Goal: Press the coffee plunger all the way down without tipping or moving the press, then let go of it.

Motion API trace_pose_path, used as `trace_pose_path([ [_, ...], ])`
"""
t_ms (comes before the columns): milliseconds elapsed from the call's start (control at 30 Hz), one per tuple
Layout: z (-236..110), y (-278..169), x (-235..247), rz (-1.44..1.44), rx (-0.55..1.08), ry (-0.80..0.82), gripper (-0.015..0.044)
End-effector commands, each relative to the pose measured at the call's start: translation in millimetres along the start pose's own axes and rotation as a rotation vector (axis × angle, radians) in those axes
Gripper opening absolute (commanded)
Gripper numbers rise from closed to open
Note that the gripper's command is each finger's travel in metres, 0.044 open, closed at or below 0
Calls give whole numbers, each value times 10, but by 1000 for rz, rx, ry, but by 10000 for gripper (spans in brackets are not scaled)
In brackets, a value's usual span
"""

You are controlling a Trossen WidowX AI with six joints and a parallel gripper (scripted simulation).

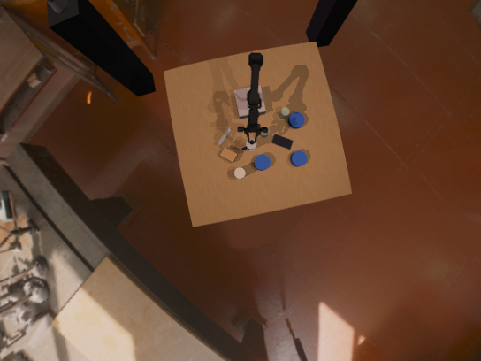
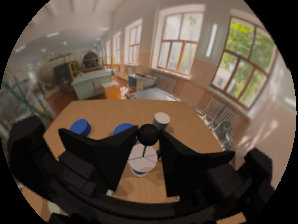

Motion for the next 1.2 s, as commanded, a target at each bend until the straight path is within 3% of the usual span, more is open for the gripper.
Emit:
trace_pose_path([
  [0, 96, -287, -19, -3, 75, -4, 121],
  [1167, 425, -513, -40, -3, 74, -4, 121],
])
Point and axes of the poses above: the point midway between the two fingers, 35 mm back from their tips, its own z axis out along the fingers, its own x axis across the jaws, y = z × x, the point moved 2 cm from there along -z, back along the fingers, and after that the axes turned 4 degrees about z, right-handed, at the moved point
